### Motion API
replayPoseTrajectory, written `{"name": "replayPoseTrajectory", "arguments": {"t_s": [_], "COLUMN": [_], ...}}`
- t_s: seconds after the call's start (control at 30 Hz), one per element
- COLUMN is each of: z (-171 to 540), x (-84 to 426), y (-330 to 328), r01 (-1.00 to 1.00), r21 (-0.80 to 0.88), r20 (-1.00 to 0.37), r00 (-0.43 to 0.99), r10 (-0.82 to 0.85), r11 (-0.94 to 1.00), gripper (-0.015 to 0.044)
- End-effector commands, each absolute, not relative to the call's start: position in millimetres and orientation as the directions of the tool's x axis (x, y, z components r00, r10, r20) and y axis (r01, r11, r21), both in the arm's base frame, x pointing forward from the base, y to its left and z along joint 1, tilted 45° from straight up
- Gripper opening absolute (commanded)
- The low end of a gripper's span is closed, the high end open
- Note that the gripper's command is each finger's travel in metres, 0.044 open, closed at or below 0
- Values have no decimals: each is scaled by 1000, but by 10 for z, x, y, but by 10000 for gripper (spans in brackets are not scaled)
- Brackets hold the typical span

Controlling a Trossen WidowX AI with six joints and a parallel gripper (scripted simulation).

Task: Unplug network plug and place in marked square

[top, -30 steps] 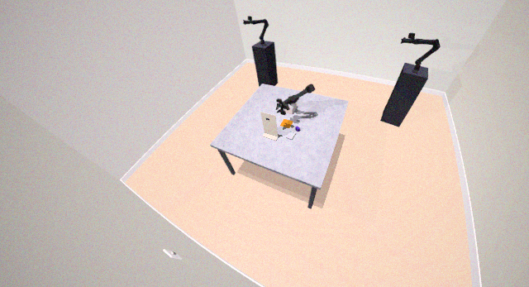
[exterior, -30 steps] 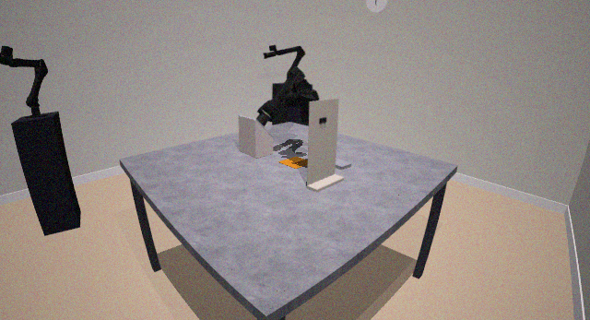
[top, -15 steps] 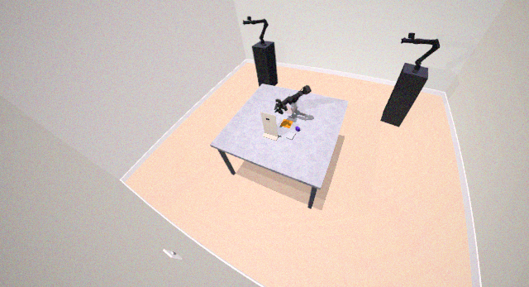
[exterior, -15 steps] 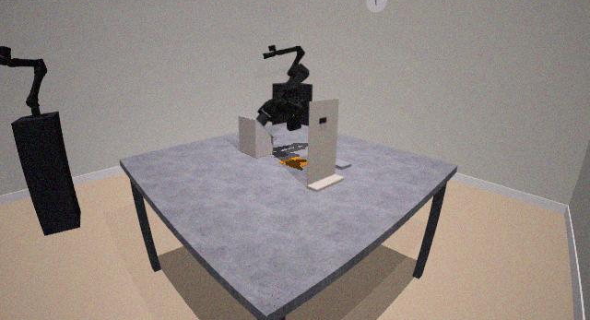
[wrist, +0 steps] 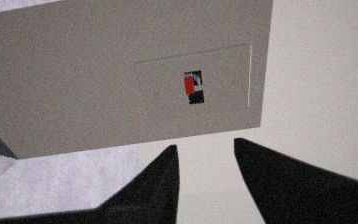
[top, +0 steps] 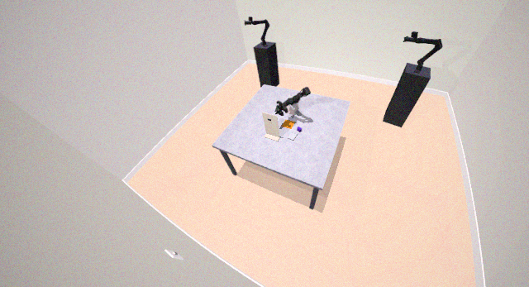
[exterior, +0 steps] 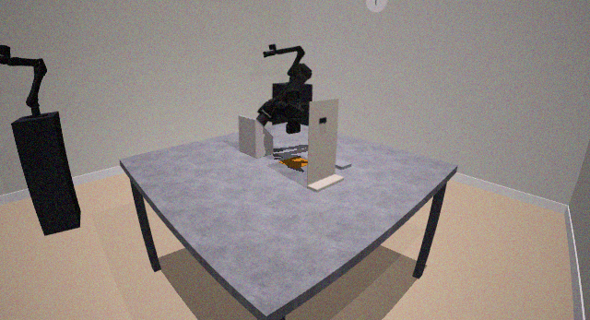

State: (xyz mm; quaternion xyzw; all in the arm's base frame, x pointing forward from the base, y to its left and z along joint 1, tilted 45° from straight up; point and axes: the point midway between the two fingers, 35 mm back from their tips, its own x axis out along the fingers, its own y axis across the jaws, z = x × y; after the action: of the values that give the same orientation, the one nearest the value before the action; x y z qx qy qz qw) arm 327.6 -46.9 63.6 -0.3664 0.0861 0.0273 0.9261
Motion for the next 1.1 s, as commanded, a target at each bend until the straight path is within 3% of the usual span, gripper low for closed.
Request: {"name": "replayPoseTrajectory", "arguments": {"t_s": [0.0, 1.07], "z": [618, 630], "x": [3465, 3994], "y": [-435, -349], "r01": [-105, -91], "r21": [-692, -707], "r20": [-169, -153], "r00": [985, 988], "r10": [-20, -26], "r11": [714, 702], "gripper": [156, 156]}}
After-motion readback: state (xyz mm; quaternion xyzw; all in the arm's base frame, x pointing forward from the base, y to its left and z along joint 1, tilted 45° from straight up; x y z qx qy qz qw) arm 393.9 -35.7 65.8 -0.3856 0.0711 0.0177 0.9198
